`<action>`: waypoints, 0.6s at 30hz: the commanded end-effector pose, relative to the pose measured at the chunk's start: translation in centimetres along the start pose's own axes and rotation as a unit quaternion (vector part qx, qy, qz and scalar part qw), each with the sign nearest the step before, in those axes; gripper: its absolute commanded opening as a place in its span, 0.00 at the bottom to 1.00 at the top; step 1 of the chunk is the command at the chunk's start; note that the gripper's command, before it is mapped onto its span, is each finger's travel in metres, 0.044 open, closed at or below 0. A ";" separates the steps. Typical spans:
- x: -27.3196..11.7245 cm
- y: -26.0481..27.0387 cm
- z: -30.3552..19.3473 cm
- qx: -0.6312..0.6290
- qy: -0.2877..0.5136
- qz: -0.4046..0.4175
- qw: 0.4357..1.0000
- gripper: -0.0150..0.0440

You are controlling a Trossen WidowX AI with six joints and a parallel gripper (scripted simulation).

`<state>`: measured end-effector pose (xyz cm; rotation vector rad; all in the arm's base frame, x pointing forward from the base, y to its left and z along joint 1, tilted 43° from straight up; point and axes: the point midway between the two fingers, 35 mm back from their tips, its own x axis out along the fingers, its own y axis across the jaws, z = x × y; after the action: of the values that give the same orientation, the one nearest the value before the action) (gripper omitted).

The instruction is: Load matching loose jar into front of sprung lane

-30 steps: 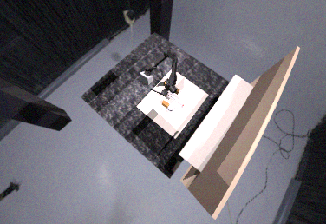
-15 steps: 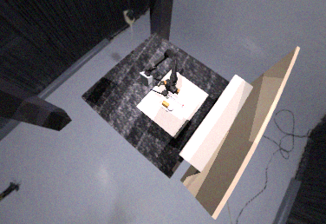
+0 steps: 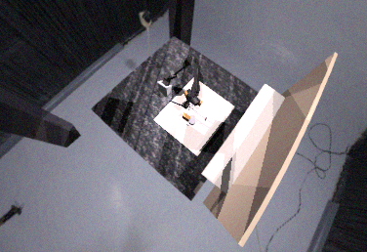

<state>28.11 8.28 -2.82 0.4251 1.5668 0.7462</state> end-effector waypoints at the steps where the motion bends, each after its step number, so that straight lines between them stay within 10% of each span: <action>1: -0.2 0.1 0.9 -0.006 -0.009 -0.001 1.000 0.25; 18: -0.3 0.1 1.5 -0.006 -0.009 -0.001 1.000 0.25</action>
<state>28.48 8.35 -2.82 0.4300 1.5760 0.7431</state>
